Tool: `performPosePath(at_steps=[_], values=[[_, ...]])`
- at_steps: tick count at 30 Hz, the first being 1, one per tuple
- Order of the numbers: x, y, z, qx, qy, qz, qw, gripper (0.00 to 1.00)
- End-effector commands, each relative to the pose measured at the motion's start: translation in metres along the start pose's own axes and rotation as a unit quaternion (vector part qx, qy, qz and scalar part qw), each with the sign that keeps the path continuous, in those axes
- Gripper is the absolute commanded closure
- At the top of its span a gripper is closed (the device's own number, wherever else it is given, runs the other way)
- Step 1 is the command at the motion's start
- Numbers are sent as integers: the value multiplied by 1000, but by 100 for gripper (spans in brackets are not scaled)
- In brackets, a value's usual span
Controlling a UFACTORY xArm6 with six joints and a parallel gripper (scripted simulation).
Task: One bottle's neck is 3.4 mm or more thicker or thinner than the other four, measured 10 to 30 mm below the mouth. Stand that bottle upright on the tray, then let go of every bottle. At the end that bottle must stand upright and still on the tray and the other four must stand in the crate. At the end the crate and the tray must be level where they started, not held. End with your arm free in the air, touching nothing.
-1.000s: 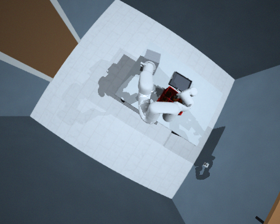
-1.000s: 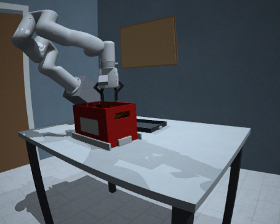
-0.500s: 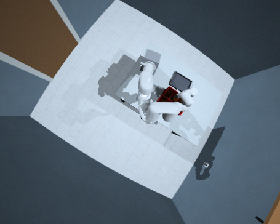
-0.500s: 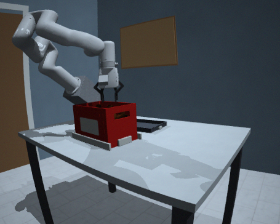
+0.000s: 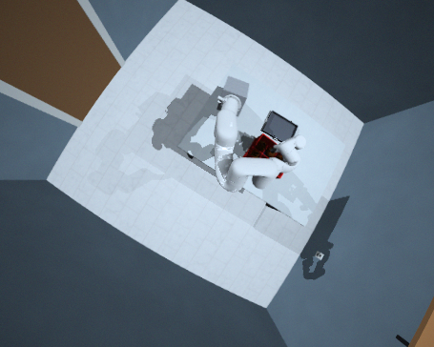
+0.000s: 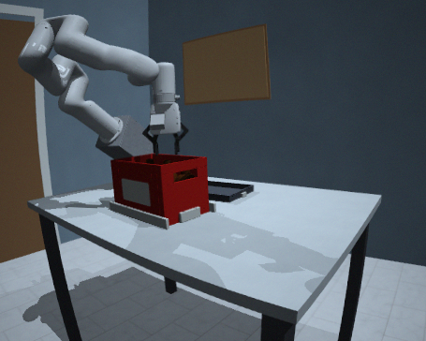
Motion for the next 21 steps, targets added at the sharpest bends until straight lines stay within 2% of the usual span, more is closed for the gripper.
performPosePath(at_steps=[1, 21], values=[[-1, 0, -1, 0, 1, 0, 1000, 35], [5, 0, -1, 0, 1, 0, 1000, 35]])
Point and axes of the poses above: the point where the finger pads meet when closed, its own x axis out along the fingers, its own z axis across the jaws, y = z × x, the point moved 6 cm from there along -x, back along the fingers, and after that the axes turned 15 degrees about x, right-handed, at the moved point
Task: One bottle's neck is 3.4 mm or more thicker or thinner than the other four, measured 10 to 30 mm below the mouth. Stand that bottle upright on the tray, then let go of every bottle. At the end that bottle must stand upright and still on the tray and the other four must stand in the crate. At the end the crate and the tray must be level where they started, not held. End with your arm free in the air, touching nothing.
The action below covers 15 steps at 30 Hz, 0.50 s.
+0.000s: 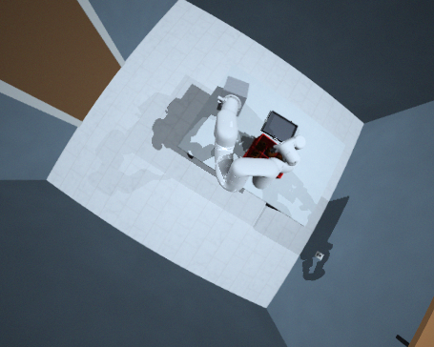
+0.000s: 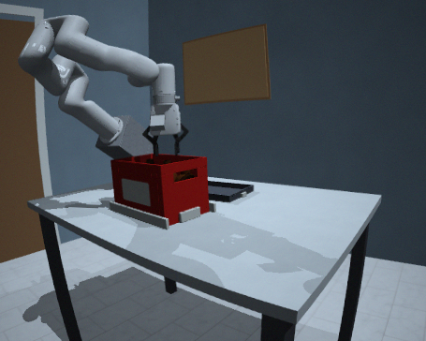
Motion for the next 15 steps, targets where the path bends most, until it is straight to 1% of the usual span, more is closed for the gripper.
performPosePath(at_steps=[1, 15], values=[[3, 0, -1, 0, 1, 0, 1000, 35], [17, 0, -1, 0, 1, 0, 1000, 35]])
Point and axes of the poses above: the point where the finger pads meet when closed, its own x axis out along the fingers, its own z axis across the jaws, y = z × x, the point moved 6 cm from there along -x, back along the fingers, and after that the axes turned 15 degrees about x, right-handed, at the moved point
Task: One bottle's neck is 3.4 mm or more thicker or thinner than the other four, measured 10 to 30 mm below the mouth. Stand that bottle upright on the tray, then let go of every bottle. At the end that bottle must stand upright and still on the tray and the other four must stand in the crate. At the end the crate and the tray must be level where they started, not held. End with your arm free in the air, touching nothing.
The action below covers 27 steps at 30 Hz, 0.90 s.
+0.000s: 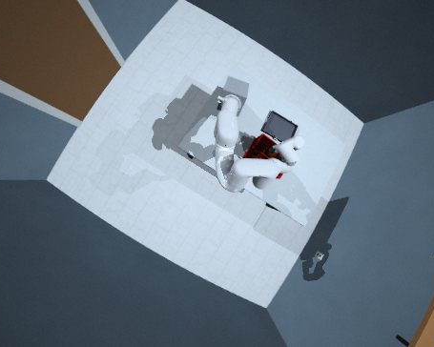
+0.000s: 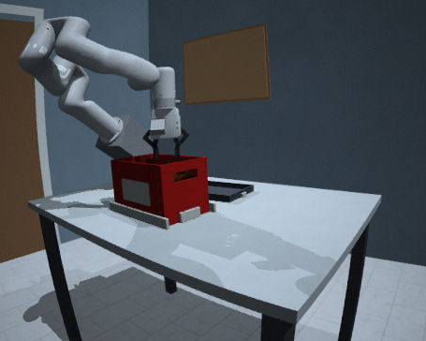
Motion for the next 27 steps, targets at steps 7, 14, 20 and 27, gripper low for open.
performPosePath(at_steps=[7, 14, 20, 27], values=[[11, 0, -1, 0, 1, 0, 1000, 35], [18, 0, -1, 0, 1, 0, 1000, 35], [23, 0, -1, 0, 1, 0, 1000, 35], [24, 0, -1, 0, 1, 0, 1000, 35]])
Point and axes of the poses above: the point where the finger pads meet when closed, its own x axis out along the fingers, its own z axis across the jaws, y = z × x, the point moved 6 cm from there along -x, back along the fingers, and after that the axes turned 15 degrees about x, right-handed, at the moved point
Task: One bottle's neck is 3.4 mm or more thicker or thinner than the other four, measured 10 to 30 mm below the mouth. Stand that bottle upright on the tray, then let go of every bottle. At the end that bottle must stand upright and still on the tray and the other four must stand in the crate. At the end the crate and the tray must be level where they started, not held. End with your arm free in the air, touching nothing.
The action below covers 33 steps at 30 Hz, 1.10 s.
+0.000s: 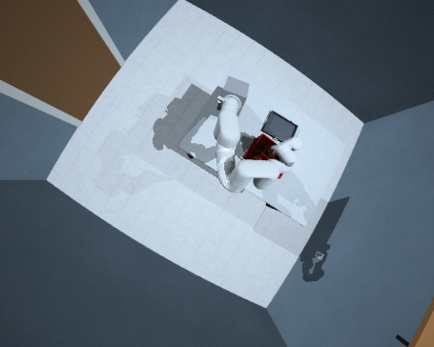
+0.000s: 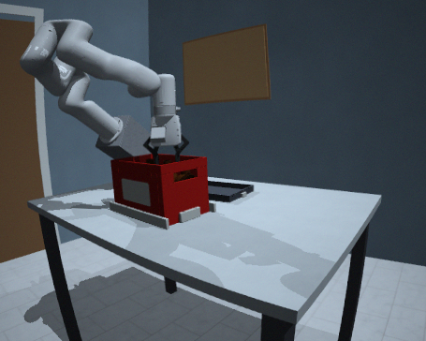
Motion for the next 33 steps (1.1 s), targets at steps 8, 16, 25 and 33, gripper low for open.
performPosePath(at_steps=[8, 16, 25, 33], values=[[1, 0, -1, 0, 1, 0, 1000, 35], [1, 0, -1, 0, 1, 0, 1000, 35], [1, 0, -1, 0, 1, 0, 1000, 100], [1, 0, -1, 0, 1, 0, 1000, 100]])
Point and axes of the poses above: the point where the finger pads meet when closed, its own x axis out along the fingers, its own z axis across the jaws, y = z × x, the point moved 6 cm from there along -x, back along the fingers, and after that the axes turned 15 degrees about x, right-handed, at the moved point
